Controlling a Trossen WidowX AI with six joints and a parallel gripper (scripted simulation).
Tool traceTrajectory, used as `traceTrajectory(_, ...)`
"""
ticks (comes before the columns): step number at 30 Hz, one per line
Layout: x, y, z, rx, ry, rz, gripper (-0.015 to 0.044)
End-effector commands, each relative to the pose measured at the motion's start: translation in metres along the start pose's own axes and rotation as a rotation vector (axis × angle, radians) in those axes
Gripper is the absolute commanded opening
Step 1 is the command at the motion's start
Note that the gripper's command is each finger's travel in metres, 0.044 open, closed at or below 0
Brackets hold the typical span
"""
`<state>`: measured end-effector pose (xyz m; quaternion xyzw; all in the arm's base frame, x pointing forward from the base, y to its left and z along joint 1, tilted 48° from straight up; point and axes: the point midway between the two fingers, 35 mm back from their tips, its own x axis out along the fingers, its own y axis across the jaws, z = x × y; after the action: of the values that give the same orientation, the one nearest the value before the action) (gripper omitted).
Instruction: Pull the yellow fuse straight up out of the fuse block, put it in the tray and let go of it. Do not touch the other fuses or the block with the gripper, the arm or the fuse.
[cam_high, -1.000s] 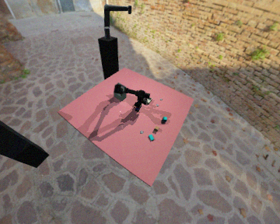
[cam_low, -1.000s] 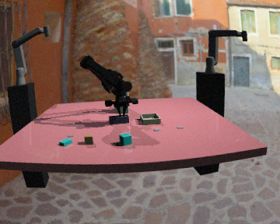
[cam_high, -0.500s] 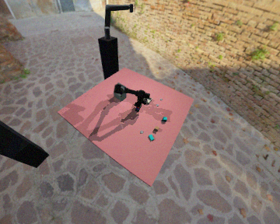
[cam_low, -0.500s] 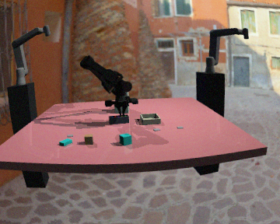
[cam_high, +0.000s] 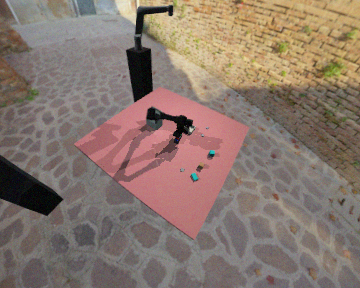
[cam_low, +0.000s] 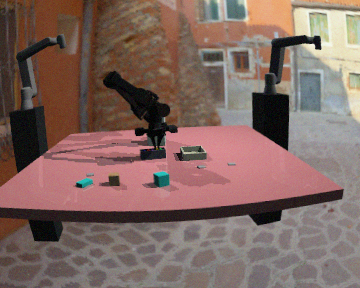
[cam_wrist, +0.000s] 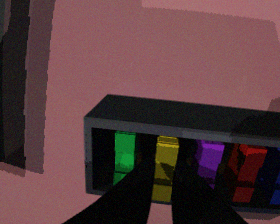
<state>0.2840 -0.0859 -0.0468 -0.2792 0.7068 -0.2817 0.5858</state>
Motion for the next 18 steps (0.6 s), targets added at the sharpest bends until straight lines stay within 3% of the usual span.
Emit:
traceTrajectory(1,-0.0019,0.0003,0.0002,0.003,0.001,0.003,0.0)
traceTrajectory(18,-0.0102,0.0004,0.0004,0.002,0.001,0.003,0.0)
